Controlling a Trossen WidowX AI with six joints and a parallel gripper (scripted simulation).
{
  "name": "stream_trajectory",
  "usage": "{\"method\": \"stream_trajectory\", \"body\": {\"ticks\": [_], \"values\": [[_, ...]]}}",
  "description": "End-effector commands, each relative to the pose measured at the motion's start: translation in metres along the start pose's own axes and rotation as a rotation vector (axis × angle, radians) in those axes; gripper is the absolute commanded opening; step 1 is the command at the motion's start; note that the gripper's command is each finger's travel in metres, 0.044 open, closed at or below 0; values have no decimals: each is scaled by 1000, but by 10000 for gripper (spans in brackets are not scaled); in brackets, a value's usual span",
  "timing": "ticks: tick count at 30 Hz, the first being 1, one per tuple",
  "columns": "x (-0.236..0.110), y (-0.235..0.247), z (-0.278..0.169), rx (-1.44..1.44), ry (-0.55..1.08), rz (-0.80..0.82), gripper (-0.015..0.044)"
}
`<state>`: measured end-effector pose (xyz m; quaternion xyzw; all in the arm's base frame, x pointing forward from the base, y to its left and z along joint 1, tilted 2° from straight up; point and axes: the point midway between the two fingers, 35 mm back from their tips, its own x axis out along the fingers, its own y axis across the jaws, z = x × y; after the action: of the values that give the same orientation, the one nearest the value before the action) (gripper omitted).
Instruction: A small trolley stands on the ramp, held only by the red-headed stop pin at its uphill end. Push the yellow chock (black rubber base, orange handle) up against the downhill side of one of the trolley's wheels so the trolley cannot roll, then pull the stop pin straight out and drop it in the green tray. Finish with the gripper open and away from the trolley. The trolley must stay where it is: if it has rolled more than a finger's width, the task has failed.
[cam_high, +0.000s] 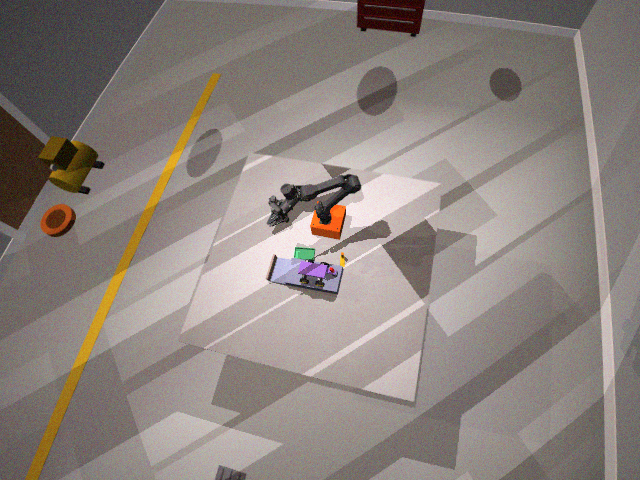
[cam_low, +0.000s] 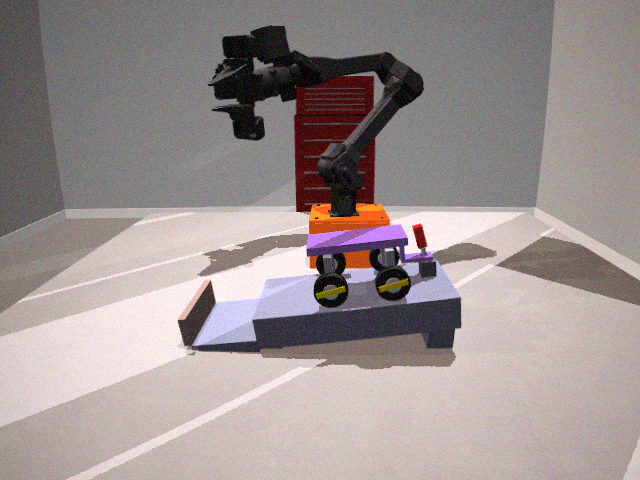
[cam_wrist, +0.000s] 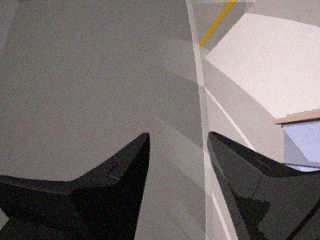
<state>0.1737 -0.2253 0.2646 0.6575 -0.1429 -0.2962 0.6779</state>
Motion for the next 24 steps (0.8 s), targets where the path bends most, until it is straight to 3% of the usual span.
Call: {"method": "stream_trajectory", "body": {"ticks": [1,13,24], "values": [[11,-8,-18,49,62,-55,190],[33,-40,-93,138,285,-276,190],[30,-76,-164,161,444,-516,190]]}}
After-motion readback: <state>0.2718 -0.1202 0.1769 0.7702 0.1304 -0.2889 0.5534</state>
